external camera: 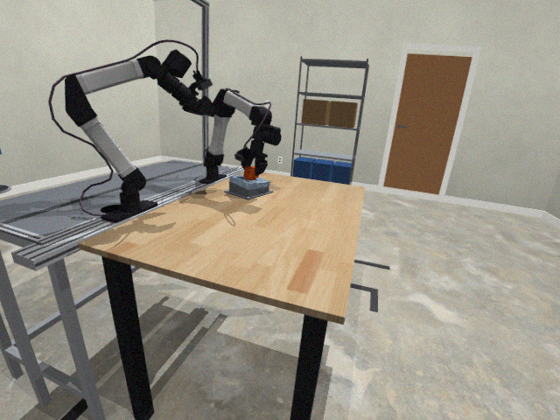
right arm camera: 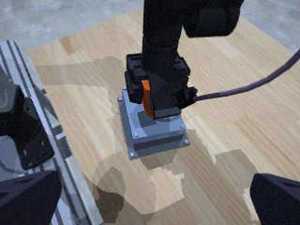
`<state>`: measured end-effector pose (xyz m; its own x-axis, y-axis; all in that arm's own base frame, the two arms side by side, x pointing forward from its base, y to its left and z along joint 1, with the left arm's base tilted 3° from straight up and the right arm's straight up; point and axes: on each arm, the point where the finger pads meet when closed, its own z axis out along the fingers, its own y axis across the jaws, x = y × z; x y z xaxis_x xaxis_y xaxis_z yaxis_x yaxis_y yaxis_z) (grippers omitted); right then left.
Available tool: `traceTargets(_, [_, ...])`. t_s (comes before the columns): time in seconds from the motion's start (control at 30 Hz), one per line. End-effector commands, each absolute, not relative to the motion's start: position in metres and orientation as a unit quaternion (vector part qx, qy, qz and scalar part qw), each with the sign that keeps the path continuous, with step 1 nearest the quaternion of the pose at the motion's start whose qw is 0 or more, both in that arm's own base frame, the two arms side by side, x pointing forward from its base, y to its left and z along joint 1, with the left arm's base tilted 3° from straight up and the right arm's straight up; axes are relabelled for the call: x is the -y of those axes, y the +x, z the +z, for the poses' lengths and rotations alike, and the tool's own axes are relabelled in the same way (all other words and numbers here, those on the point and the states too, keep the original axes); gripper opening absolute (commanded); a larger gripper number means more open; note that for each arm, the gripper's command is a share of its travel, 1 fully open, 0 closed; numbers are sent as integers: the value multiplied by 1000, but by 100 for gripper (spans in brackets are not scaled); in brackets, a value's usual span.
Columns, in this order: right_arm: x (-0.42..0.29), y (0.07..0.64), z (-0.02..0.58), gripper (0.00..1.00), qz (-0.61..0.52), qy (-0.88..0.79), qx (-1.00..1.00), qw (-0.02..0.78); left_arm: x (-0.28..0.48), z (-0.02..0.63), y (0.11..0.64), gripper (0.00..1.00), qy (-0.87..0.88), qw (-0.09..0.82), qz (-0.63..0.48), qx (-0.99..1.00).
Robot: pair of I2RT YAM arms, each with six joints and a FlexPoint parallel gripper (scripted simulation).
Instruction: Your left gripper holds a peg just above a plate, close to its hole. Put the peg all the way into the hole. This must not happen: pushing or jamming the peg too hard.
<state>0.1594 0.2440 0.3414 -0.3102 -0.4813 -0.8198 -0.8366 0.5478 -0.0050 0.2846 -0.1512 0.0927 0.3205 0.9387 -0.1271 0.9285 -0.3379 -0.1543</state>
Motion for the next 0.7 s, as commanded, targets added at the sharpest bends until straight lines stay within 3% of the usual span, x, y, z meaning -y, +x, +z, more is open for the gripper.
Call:
traceTargets(0.0, [-243,159,351,100,220,-416,-779,415,148,100,293,70,-813,22,89,576])
traceTargets(0.67, [-243,159,351,100,220,-416,-779,415,150,145,296,70,-814,0,84,575])
